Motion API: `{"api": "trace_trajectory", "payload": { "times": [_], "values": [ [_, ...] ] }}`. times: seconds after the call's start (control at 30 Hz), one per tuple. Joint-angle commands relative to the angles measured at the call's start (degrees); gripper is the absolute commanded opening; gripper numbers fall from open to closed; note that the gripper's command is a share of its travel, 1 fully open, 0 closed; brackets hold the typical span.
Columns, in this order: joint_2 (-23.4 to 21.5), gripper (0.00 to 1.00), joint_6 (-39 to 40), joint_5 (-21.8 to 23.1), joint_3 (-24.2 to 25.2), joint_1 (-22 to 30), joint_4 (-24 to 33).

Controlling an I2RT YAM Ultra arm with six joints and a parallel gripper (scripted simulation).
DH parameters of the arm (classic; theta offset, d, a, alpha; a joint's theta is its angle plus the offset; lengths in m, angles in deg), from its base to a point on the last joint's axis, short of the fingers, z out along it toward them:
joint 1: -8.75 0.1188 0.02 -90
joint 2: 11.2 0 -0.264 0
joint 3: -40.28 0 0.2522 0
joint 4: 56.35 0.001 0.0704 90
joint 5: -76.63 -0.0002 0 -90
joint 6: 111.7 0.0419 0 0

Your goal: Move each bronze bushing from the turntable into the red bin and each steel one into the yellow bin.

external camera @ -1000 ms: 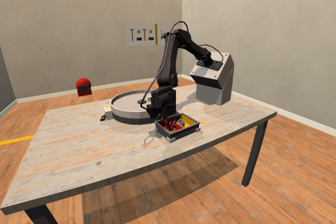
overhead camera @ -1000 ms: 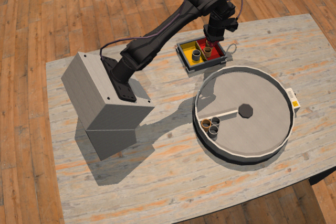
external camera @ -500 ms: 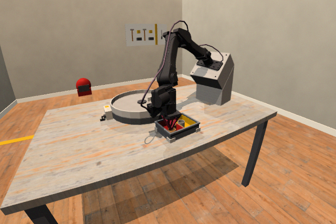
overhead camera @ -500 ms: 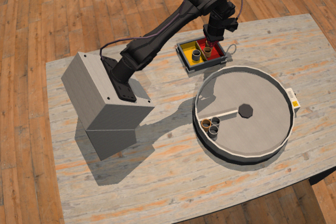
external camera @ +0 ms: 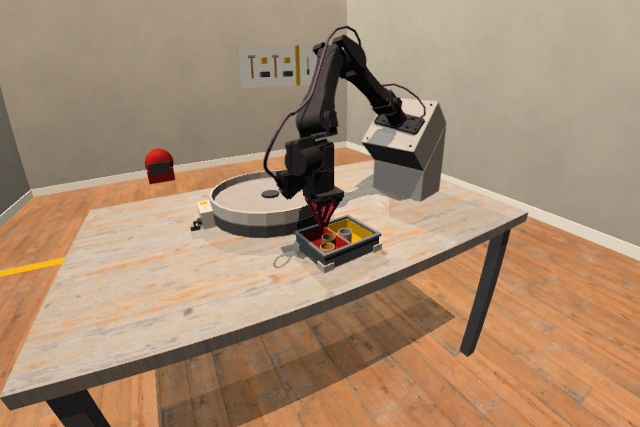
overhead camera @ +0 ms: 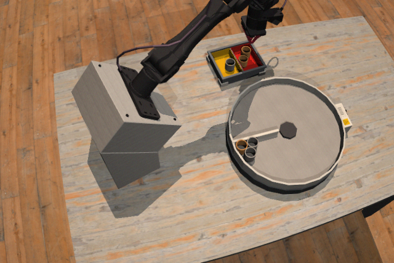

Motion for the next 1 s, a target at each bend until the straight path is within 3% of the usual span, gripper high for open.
{"api": "trace_trajectory", "payload": {
  "times": [0.0,0.97],
  "values": [
    [-2.58,0.15,0.67,-1.17,-0.03,1.13,2.52],
    [-3.9,0.15,0.8,-1.44,-0.77,1.52,3.46]
  ]
}}
